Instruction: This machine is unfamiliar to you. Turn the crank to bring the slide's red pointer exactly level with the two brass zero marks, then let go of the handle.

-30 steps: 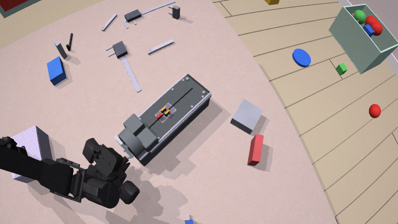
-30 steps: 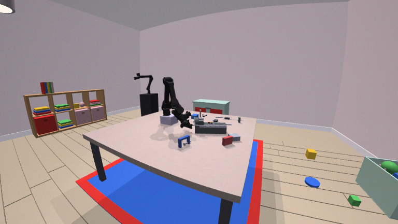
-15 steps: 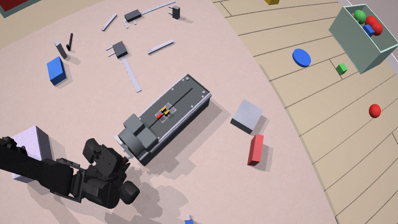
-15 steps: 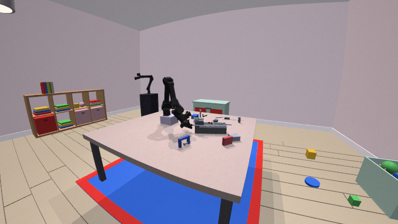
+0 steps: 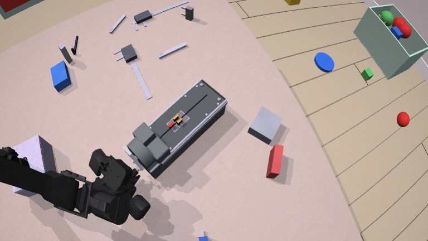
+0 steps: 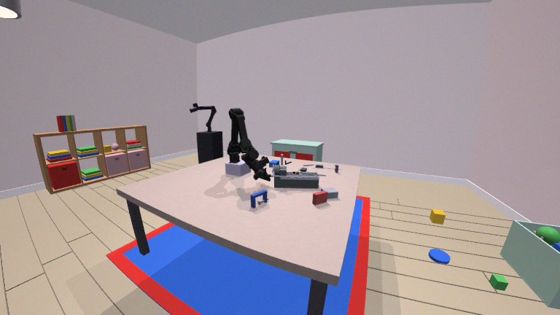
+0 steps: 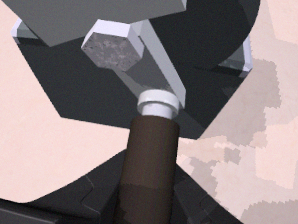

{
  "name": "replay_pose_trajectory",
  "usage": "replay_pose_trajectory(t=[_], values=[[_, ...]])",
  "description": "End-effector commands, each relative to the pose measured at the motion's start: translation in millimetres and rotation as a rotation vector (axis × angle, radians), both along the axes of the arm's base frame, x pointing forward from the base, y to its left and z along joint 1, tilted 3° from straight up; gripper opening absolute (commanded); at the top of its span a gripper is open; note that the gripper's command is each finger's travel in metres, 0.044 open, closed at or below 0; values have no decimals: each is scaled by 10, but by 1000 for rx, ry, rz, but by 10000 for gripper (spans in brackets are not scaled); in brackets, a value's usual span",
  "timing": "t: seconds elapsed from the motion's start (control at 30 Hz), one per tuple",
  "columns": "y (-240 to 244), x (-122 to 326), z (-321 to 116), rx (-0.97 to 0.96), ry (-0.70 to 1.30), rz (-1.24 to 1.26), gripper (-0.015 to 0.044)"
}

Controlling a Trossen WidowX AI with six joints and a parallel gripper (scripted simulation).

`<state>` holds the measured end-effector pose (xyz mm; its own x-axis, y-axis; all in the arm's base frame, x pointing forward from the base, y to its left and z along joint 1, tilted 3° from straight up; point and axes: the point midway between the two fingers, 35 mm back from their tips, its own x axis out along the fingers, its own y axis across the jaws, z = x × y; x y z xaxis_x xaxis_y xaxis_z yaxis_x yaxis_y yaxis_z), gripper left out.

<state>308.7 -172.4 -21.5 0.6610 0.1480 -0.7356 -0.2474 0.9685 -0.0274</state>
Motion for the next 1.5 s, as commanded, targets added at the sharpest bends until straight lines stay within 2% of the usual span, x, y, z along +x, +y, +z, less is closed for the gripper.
replay_pose_trajectory(t=[0.0, 0.1, 0.67, 1.23, 1.47], values=[[0, 1, 1, 0, -1, 0, 0], [0, 1, 1, 0, -1, 0, 0], [0, 1, 1, 0, -1, 0, 440], [18, 26, 562, -2, -2, 0, 440], [23, 76, 1191, -3, -5, 4, 440]])
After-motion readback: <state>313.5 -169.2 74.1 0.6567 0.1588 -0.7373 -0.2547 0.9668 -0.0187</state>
